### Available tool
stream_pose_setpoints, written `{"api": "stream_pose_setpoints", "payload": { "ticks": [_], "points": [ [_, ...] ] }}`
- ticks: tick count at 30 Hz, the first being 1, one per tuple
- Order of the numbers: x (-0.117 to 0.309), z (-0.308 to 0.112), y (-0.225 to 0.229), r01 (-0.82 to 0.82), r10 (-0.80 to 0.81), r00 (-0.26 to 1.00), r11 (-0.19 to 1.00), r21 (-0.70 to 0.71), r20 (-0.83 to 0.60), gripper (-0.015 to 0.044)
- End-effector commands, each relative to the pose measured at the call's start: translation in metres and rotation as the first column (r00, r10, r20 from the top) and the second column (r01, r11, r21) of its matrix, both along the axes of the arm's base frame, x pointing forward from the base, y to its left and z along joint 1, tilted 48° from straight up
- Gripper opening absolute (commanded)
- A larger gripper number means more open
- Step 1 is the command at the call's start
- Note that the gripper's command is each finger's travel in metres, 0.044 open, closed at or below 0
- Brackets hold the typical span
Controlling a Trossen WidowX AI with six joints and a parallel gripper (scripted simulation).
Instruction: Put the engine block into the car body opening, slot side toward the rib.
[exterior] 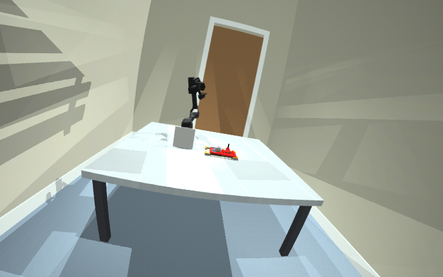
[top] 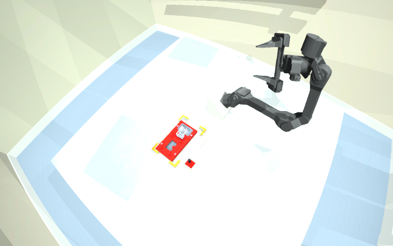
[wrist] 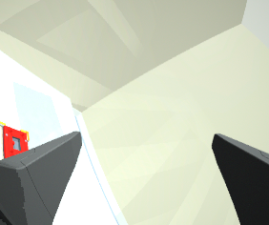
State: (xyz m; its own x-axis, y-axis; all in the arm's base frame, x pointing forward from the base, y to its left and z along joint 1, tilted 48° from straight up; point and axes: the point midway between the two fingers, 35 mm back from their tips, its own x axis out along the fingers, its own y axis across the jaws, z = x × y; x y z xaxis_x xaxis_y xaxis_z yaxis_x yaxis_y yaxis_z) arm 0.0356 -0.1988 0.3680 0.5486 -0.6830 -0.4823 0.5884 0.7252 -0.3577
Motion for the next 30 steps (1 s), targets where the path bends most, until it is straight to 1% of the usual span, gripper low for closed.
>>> {"api": "stream_pose_setpoints", "payload": {
  "ticks": [1,9,14,22,30],
  "points": [
    [0.002,-0.019,-0.019,-0.045,0.043,0.999,0.995,0.089,0.025,0.044],
    [0.022,-0.058,-0.053,-0.165,0.16,0.986,0.957,0.238,0.039,0.044],
    [0.042,-0.089,-0.068,-0.246,0.237,0.969,0.903,0.351,0.068,0.044],
    [0.084,-0.145,-0.081,-0.353,0.357,0.929,0.769,0.533,0.1,0.044],
    [0.127,-0.201,-0.076,-0.397,0.454,0.884,0.6,0.695,0.112,0.044]
  ]
}}
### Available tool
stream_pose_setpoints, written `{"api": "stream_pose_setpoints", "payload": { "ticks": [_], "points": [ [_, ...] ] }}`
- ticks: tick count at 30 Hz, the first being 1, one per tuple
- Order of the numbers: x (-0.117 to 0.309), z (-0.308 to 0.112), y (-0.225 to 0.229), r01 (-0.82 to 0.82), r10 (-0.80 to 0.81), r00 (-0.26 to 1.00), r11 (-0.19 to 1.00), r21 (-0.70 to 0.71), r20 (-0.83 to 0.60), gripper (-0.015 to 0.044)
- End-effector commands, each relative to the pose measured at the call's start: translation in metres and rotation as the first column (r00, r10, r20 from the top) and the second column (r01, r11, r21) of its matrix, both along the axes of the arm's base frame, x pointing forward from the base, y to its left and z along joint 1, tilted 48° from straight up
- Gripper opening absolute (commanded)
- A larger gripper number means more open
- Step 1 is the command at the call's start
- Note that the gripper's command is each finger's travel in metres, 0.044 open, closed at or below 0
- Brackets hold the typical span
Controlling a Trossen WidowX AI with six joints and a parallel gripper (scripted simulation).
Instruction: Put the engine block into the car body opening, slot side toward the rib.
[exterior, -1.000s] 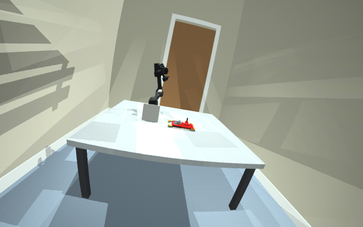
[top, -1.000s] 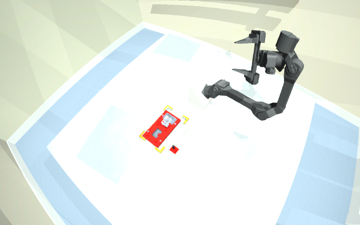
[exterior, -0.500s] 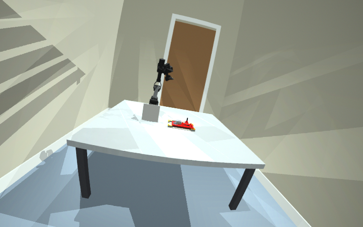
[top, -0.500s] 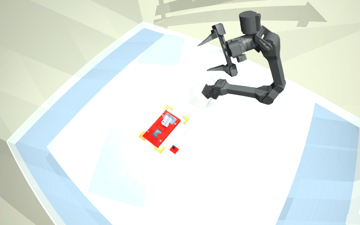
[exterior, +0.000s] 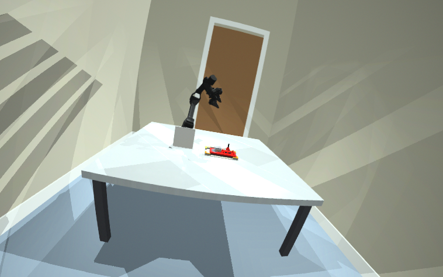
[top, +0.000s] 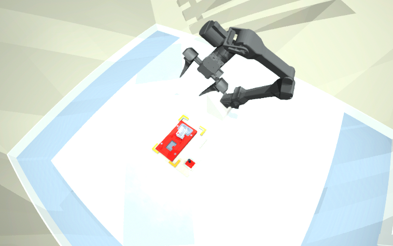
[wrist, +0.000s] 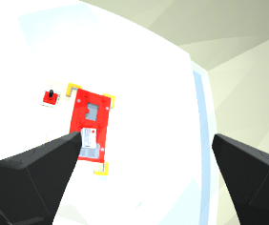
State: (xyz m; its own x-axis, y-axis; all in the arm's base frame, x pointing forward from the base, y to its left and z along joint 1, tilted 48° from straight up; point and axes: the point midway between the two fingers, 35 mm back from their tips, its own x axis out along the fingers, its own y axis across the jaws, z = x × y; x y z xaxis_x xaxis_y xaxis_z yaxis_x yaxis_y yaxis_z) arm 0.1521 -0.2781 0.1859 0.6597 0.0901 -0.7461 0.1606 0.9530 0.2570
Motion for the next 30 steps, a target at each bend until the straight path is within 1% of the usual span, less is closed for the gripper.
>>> {"api": "stream_pose_setpoints", "payload": {
  "ticks": [1,5,9,19,26,30],
  "points": [
    [0.014,-0.025,0.005,-0.033,0.036,0.999,0.995,0.095,-0.035,0.044],
    [0.031,-0.052,0.015,-0.058,0.074,0.995,0.977,0.206,-0.071,0.044],
    [0.045,-0.073,0.025,-0.085,0.119,0.987,0.954,0.286,-0.104,0.044],
    [0.085,-0.145,0.069,-0.2,0.334,0.919,0.852,0.483,-0.209,0.044],
    [0.088,-0.192,0.113,-0.241,0.483,0.832,0.758,0.606,-0.273,0.044],
    [0.088,-0.198,0.12,-0.243,0.496,0.822,0.749,0.616,-0.278,0.044]
  ]
}}
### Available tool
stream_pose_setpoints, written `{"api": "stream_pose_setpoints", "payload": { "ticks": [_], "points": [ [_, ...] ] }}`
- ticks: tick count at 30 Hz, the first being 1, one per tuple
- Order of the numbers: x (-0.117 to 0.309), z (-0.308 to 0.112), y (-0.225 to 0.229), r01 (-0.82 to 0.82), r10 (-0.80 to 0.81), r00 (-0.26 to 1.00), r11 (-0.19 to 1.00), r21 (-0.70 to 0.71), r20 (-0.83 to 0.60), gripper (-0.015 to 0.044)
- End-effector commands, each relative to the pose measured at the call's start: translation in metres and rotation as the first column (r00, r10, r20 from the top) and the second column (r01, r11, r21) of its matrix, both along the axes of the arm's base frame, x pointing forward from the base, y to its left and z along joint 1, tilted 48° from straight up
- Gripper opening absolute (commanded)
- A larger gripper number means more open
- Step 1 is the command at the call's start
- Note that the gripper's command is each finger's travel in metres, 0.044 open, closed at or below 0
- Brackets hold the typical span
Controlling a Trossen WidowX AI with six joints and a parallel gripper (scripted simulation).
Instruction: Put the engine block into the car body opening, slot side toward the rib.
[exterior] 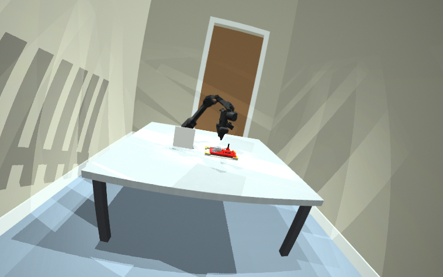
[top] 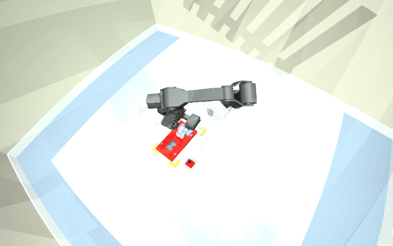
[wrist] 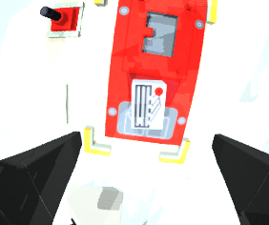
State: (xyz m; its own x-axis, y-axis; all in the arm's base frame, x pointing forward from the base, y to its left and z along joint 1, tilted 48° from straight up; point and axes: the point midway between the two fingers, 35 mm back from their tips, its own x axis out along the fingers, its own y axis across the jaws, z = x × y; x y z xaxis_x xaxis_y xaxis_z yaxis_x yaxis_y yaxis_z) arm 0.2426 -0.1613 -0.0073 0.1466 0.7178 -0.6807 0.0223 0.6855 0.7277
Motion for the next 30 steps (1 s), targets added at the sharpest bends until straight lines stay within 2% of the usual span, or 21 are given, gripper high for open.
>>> {"api": "stream_pose_setpoints", "payload": {
  "ticks": [1,3,10,30],
  "points": [
    [0.0,-0.011,0.009,0.0,0.0,1.0,1.0,0.007,-0.014,0.044],
    [0.003,-0.025,0.024,0.0,0.0,1.0,1.0,0.007,-0.013,0.044],
    [0.006,-0.037,0.035,0.0,0.0,1.0,1.0,0.008,-0.013,0.044],
    [0.011,-0.055,0.055,0.0,0.0,1.0,1.0,0.009,-0.012,0.044]
  ]
}}
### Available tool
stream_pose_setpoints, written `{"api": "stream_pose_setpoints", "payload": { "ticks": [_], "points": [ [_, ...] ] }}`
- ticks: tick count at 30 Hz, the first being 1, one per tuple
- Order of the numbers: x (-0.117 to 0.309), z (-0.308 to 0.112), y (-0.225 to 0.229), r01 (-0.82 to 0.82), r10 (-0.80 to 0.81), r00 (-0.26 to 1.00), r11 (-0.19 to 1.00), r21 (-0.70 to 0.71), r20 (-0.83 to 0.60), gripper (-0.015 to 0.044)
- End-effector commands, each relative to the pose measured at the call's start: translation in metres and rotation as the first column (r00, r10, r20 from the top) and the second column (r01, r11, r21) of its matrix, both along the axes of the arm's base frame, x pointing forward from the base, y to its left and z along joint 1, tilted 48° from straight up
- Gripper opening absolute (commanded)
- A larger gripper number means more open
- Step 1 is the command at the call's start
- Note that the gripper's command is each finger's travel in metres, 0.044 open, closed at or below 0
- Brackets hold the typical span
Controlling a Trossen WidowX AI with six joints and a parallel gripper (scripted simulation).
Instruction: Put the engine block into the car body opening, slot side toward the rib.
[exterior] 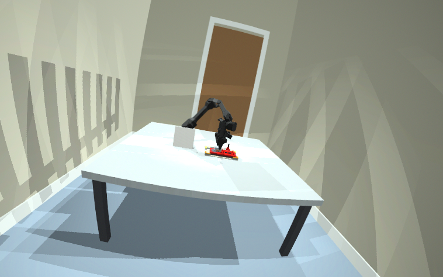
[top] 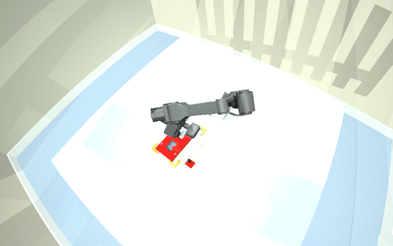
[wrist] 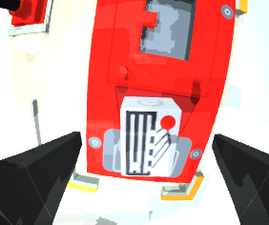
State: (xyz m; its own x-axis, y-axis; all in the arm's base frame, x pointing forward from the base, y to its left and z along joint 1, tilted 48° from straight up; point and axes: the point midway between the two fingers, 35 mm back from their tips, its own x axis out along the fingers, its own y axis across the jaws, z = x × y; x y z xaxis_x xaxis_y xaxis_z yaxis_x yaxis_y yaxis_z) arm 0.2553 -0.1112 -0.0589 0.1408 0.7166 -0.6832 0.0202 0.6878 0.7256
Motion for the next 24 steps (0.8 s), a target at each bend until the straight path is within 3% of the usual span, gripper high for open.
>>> {"api": "stream_pose_setpoints", "payload": {
  "ticks": [1,2,13,19,24],
  "points": [
    [-0.0019,-0.0043,0.0051,0.005,-0.005,1.0,1.0,0.012,-0.01,0.044],
    [-0.0018,-0.0045,0.0053,0.005,-0.005,1.0,1.0,0.012,-0.01,0.044],
    [-0.0018,-0.0045,0.0053,0.005,-0.005,1.0,1.0,0.012,-0.01,0.0151],
    [-0.0018,-0.0045,0.0053,0.005,-0.005,1.0,1.0,0.012,-0.01,0.0111],
    [-0.001,-0.0039,0.0002,0.026,-0.026,0.999,1.0,-0.006,-0.019,0.0]
  ]
}}
